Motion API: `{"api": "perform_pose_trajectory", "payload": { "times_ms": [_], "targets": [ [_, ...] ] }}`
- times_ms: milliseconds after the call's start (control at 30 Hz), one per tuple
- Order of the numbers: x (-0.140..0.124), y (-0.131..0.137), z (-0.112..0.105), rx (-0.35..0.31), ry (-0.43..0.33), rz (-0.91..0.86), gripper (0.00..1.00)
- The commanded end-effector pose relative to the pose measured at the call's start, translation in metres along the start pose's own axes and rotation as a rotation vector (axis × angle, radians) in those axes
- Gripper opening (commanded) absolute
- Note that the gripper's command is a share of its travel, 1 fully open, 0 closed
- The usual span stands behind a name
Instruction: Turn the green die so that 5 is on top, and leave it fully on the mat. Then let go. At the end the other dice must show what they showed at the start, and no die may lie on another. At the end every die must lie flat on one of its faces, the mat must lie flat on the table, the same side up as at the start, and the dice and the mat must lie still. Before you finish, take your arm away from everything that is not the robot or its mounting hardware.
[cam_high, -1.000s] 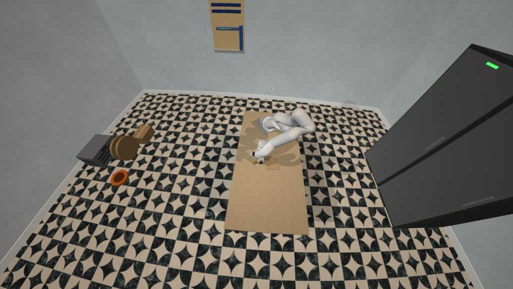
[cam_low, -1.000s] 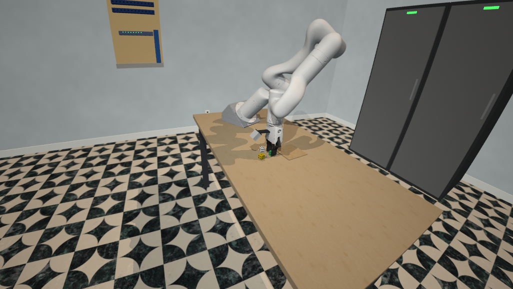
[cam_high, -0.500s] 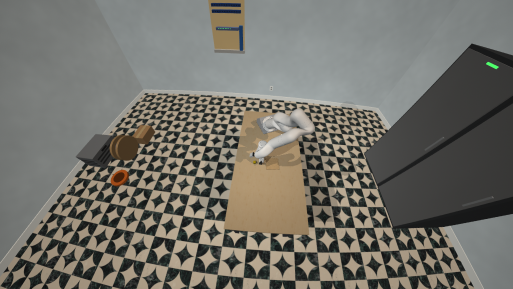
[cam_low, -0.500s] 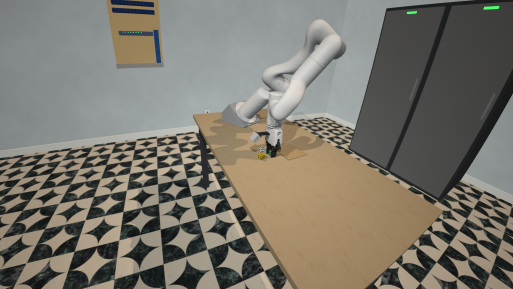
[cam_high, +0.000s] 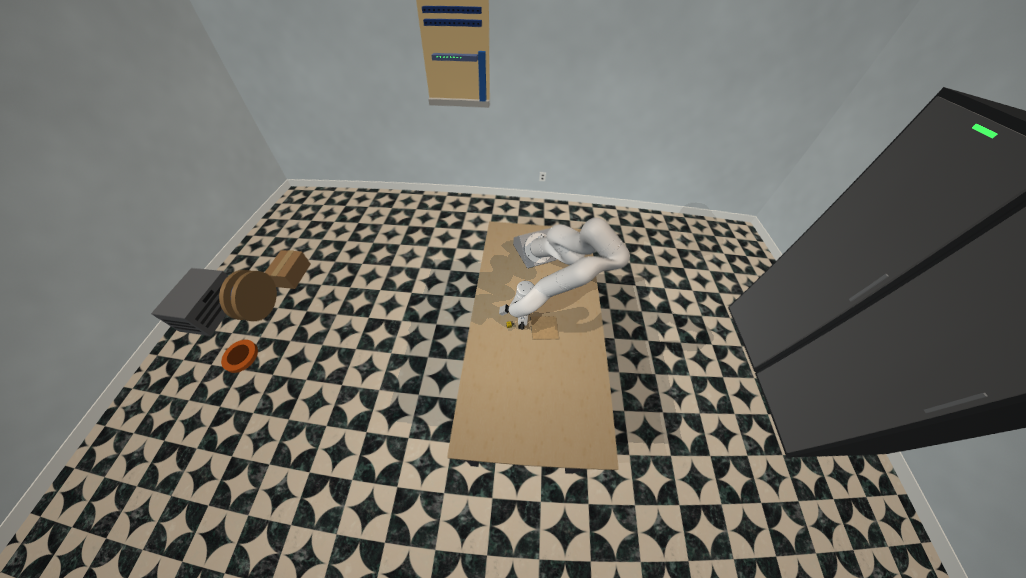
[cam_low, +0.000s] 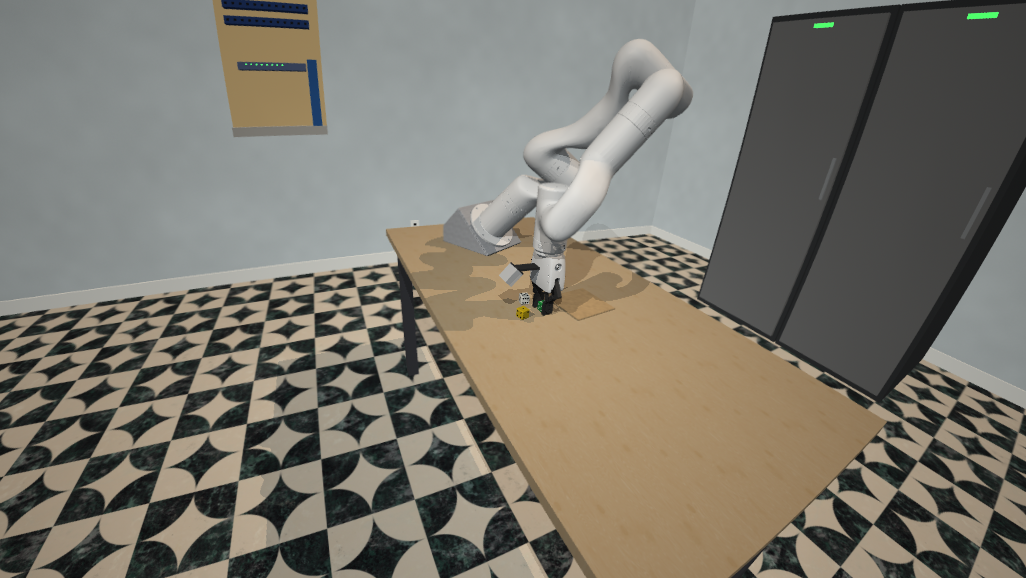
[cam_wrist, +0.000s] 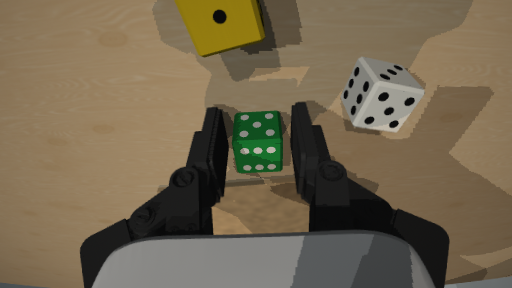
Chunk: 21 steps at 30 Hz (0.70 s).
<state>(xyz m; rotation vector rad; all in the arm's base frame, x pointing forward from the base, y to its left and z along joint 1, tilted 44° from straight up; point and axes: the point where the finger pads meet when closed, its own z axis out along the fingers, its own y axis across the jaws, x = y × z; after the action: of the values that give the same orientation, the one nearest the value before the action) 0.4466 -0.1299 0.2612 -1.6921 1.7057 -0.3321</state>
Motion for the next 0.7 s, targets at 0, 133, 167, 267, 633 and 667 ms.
{"api": "perform_pose_trajectory", "payload": {
  "times_ms": [0, 133, 167, 267, 633, 667],
  "targets": [
    [0.0002, -0.0005, -0.0003, 0.001, 0.001, 0.000, 0.42],
    [0.0002, -0.0005, -0.0003, 0.001, 0.001, 0.000, 0.42],
    [0.0002, -0.0005, -0.0003, 0.001, 0.001, 0.000, 0.42],
    [0.0002, -0.0005, -0.0003, 0.001, 0.001, 0.000, 0.42],
    [0.0002, -0.0005, -0.0003, 0.001, 0.001, 0.000, 0.21],
    [0.0002, -0.0005, -0.0003, 0.001, 0.001, 0.000, 0.21]
  ]
}}
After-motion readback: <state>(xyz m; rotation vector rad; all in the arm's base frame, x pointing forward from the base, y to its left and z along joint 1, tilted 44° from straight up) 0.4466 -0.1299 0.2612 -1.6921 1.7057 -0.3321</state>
